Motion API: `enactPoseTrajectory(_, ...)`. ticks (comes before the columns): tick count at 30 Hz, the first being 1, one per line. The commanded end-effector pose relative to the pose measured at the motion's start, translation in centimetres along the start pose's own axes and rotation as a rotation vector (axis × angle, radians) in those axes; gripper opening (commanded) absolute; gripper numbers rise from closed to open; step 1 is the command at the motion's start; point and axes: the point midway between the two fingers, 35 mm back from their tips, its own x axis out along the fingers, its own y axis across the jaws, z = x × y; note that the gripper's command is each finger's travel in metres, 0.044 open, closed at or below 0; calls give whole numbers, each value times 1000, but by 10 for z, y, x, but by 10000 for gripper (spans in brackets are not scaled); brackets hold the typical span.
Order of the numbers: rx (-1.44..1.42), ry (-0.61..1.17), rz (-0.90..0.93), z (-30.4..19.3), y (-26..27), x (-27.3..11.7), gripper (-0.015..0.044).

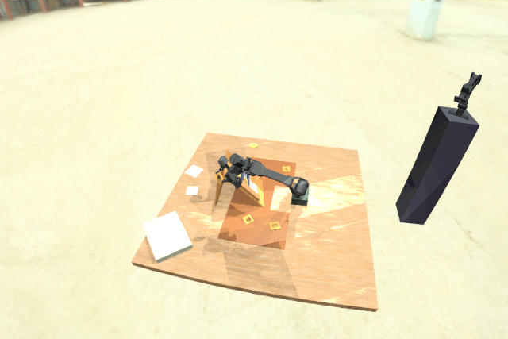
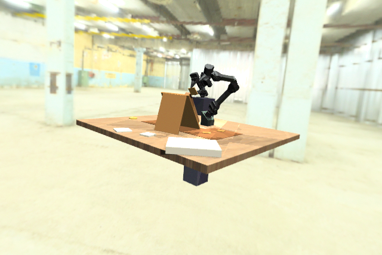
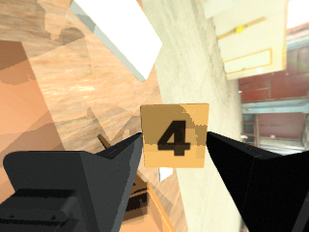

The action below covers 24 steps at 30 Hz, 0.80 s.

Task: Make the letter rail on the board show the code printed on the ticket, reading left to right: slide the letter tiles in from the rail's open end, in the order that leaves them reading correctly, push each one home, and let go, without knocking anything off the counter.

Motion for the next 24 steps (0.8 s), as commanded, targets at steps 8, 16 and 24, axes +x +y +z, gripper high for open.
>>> enactPoseTrajectory(8, 168, 47, -42, -46, -34, -1, 0)
enactPoseTrajectory(16, 286, 110, -81, -118, -55, -11, 0)
enactPoseTrajectory(24, 453, 168, -41, -189, -51, -14, 0)
